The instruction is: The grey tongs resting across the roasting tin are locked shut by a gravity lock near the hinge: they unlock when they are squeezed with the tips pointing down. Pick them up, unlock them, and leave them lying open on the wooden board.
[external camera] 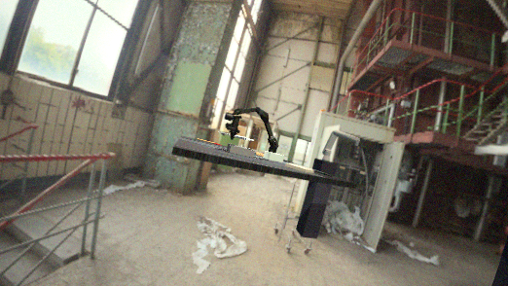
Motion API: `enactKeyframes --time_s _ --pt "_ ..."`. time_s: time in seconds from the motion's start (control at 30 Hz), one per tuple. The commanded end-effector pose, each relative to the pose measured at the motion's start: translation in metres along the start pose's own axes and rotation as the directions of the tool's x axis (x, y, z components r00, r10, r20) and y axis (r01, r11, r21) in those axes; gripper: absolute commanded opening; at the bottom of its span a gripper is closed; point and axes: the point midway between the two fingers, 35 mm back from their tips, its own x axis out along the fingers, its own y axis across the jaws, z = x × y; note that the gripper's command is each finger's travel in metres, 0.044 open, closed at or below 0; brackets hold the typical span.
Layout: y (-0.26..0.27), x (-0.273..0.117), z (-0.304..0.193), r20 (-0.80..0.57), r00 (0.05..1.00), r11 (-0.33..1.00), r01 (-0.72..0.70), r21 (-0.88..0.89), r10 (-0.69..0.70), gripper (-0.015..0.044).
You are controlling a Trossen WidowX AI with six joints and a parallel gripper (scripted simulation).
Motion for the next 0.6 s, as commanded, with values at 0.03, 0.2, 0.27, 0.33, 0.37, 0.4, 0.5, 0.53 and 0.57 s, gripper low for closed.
enactKeyframes --time_s 0.03,0.2,0.27,0.33,0.37,0.4,0.5,0.53,0.57 --pt "-0.029 -0.004 0.016 0.006 1.0 0.999 -0.007 0.047 0.007 -0.015" --pt "-0.06 -0.005 0.029 0.006 1.0 0.995 -0.003 0.101 0.002 -0.015" --pt "-0.073 -0.006 0.035 0.007 1.0 0.992 -0.002 0.125 0.001 -0.015" --pt "-0.086 -0.006 0.039 0.008 1.0 0.988 -0.002 0.155 0.001 -0.015" --pt "-0.093 -0.007 0.042 0.01 1.0 0.986 -0.003 0.168 0.002 -0.015" --pt "-0.1 -0.007 0.044 0.011 1.0 0.984 -0.003 0.181 0.001 -0.015" --pt "-0.117 -0.008 0.049 0.013 1.0 0.978 -0.007 0.21 0.004 -0.015" --pt "-0.122 -0.008 0.05 0.013 1.0 0.975 -0.006 0.221 0.003 -0.015" --pt "-0.129 -0.008 0.052 0.014 1.0 0.973 -0.006 0.232 0.002 -0.015"
